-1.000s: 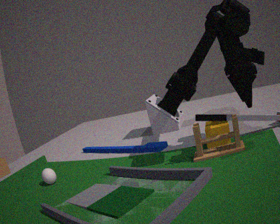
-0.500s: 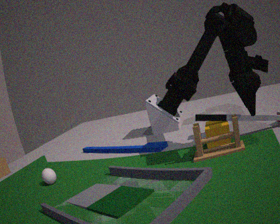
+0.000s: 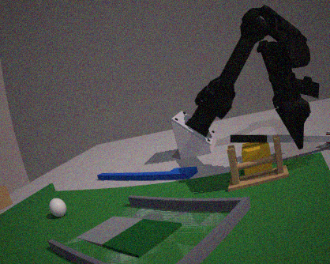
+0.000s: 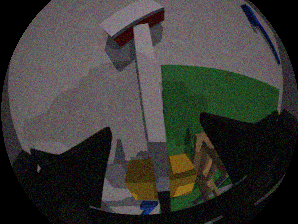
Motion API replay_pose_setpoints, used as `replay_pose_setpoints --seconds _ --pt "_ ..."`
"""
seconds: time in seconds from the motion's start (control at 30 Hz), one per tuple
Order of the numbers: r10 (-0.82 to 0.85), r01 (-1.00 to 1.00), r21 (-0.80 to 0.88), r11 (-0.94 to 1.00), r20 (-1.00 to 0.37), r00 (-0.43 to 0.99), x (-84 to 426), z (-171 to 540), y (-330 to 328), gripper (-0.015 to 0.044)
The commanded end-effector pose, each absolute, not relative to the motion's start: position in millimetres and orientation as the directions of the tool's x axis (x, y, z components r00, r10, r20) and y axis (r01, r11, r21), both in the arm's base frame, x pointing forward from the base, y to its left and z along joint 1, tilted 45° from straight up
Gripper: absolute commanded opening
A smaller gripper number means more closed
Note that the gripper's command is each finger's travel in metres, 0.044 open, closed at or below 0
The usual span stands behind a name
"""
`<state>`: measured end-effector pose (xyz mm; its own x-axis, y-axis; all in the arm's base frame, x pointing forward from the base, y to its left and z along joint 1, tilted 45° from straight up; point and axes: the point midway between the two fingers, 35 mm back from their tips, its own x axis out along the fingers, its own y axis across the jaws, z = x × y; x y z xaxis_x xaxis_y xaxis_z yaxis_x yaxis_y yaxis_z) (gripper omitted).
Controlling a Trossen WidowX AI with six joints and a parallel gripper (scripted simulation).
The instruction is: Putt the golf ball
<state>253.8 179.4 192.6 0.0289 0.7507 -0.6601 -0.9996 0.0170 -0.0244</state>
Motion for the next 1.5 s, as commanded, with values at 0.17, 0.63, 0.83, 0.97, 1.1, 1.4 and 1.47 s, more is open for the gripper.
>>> replay_pose_setpoints --seconds 0.17,0.63,0.83,0.97,1.1,1.4,1.47 --pt "0.749 -1.000 -0.019 0.020 -0.663 0.027 253.6 181.4 188.9 0.0440" --pt "0.751 -1.000 -0.023 0.016 -0.660 0.027 253.6 180.8 191.6 0.0230" --pt "0.751 -1.000 -0.023 0.016 -0.660 0.027 253.6 180.8 191.6 0.0072" --pt "0.751 -1.000 -0.023 0.016 -0.660 0.027 253.6 180.8 191.6 0.0026" --pt "0.751 -1.000 -0.023 0.016 -0.660 0.027 253.7 181.4 191.0 0.0000" --pt "0.743 -1.000 -0.023 0.014 -0.668 0.026 257.4 205.8 163.2 0.0000" --pt "0.743 -1.000 -0.023 0.014 -0.669 0.025 257.4 213.0 155.5 0.0000"
